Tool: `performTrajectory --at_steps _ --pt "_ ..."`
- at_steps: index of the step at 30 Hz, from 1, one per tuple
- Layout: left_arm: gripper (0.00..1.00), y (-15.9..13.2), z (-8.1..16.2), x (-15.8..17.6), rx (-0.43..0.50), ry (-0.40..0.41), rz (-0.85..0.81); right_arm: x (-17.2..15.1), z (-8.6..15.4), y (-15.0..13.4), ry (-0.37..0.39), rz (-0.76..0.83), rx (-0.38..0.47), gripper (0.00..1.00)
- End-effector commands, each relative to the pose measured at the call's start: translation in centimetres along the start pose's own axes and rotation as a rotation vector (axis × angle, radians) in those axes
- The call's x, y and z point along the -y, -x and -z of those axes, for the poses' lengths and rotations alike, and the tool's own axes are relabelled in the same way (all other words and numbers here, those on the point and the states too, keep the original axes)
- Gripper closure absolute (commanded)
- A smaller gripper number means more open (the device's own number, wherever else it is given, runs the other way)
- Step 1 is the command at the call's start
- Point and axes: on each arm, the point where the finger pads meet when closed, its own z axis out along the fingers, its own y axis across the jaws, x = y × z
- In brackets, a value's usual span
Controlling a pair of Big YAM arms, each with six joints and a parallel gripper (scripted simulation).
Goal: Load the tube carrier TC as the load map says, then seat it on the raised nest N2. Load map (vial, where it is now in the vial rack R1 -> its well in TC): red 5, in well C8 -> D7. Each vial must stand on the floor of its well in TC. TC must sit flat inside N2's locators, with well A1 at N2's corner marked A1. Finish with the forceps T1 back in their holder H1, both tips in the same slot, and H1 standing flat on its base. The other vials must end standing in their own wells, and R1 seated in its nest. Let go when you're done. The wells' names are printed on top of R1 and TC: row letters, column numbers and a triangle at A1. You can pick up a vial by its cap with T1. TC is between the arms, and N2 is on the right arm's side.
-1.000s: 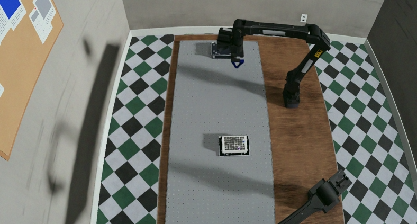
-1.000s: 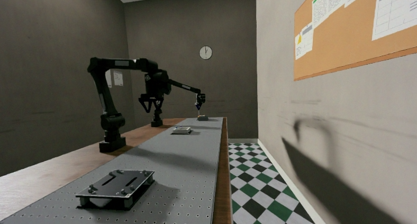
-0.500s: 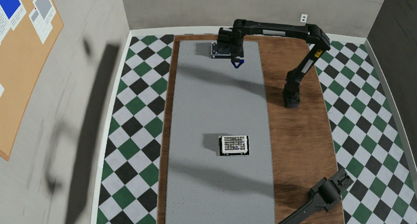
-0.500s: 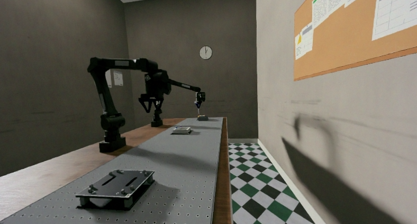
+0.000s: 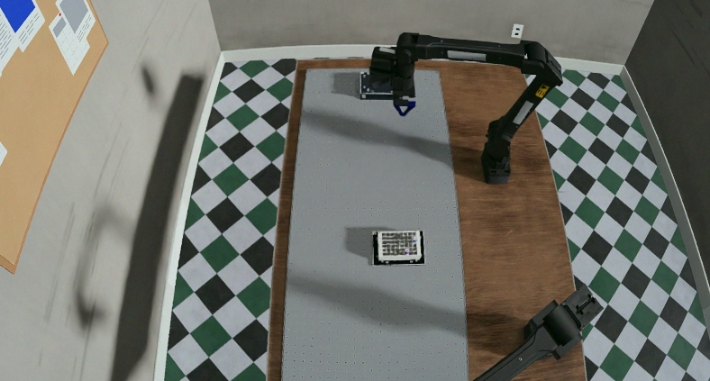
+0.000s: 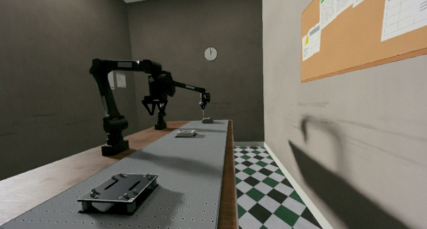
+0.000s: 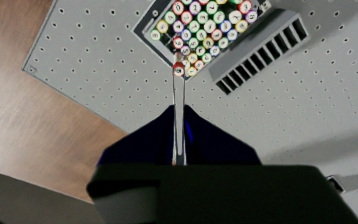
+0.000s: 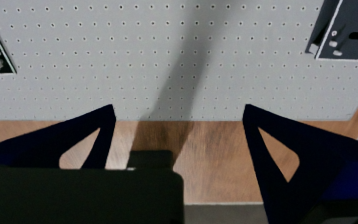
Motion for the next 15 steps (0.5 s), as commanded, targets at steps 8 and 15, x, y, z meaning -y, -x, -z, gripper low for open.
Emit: performTrajectory --at_steps 8,15 --pt "0.91 1.4 3.5 0.2 0.047 -0.009 0.013 0.2 1.1 0.9 -0.008 -0.002 0.030 0.00" --pt "0.91 0.3 1.4 -0.1 -0.004 0.003 0.014 0.2 1.1 0.9 -0.008 -0.002 0.030 0.00"
